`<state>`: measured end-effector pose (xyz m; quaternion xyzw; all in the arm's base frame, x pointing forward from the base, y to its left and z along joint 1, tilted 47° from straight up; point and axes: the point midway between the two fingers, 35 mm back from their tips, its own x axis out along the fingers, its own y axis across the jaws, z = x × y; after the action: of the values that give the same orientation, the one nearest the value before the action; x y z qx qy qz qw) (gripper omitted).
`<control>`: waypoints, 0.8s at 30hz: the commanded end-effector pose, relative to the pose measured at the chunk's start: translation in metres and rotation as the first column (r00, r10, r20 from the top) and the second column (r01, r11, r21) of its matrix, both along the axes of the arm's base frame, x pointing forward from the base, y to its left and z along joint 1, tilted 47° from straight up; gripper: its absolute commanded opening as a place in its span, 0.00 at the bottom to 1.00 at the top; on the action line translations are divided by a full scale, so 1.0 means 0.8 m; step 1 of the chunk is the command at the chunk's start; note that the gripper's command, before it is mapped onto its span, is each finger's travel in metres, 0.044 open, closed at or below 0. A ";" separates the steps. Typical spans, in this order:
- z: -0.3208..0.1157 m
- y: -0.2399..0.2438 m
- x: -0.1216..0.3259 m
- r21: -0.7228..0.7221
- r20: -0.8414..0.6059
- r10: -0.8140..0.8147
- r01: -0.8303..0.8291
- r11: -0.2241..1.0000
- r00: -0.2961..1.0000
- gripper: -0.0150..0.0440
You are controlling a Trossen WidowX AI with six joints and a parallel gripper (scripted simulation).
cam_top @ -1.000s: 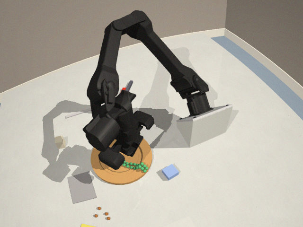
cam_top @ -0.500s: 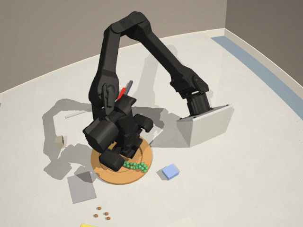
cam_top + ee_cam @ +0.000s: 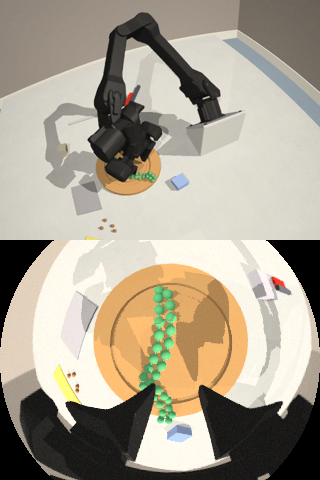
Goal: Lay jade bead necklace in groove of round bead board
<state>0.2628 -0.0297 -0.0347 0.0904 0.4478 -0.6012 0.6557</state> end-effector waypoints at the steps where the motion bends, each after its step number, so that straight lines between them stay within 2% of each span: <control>1: 0.001 0.001 0.000 0.000 0.001 0.000 0.000 1.000 1.000 0.83; 5: 0.009 0.009 0.002 -0.002 -0.002 0.002 -0.002 1.000 1.000 1.00; 24: 0.018 0.018 0.002 -0.004 -0.005 0.004 -0.004 1.000 1.000 1.00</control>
<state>0.2644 -0.0162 -0.0206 0.0832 0.4481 -0.6005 0.6570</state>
